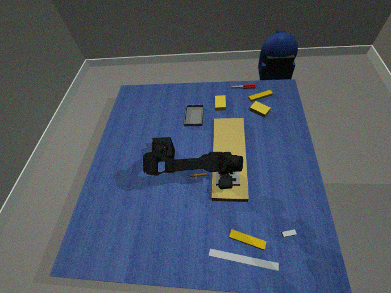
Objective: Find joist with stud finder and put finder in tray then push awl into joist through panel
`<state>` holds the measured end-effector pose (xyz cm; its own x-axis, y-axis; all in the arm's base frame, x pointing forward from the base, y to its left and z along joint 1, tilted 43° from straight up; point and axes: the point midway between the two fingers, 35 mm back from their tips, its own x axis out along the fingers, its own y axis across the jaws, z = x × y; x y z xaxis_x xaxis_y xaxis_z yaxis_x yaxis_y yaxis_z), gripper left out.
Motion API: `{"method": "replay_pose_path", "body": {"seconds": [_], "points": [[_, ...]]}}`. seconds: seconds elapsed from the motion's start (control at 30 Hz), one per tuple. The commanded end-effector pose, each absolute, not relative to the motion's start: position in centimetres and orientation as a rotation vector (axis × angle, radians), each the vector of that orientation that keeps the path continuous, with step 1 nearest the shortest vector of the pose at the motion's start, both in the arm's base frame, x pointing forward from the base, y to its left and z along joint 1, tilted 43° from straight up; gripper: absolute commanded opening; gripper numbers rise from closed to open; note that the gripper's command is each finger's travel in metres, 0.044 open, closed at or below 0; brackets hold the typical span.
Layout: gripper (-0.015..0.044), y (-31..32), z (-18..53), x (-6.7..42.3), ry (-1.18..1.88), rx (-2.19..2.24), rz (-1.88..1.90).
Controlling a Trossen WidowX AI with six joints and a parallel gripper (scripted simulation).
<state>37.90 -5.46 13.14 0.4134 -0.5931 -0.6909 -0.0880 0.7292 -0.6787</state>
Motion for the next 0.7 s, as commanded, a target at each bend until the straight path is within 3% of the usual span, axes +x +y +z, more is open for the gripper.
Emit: {"method": "replay_pose_path", "body": {"seconds": [0.0,0.67], "points": [[0.0000,-6.6,14.1,38.0,1.116,-0.712,-0.365],[0.0000,-8.2,15.7,38.2,1.115,-0.713,-0.360]]}}
